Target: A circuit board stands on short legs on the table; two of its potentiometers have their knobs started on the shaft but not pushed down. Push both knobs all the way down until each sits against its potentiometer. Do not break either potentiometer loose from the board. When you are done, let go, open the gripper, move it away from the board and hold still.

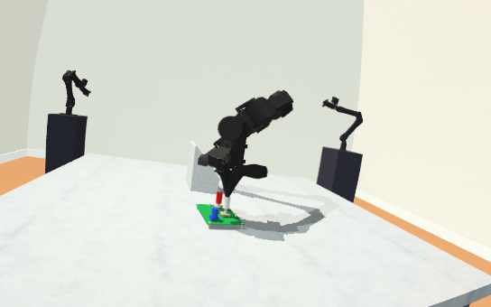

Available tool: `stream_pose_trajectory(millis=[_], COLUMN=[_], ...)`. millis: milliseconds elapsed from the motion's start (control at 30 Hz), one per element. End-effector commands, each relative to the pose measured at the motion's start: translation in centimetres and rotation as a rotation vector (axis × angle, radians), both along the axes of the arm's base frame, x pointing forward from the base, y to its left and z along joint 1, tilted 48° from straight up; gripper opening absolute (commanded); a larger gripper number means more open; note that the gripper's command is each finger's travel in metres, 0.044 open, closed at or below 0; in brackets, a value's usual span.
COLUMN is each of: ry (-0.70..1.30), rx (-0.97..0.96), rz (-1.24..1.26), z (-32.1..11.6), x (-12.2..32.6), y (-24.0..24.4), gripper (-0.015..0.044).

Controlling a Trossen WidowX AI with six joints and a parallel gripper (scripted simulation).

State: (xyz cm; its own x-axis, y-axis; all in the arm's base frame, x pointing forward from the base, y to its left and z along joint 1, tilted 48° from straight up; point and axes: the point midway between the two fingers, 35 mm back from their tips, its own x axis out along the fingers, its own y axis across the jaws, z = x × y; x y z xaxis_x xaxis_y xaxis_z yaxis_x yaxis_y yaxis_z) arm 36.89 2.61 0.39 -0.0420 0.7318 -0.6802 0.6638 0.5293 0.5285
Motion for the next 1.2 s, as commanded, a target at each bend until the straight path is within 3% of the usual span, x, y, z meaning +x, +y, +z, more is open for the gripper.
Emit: stream_pose_trajectory(millis=[0,1167], ry=[0.000,0.000], rx=[0.002,0.003], rz=[0.007,0.007], z=[-0.30,-0.52], x=[-0.01,-0.02], y=[0.52,0.76], gripper=[0.0000,0.0000])
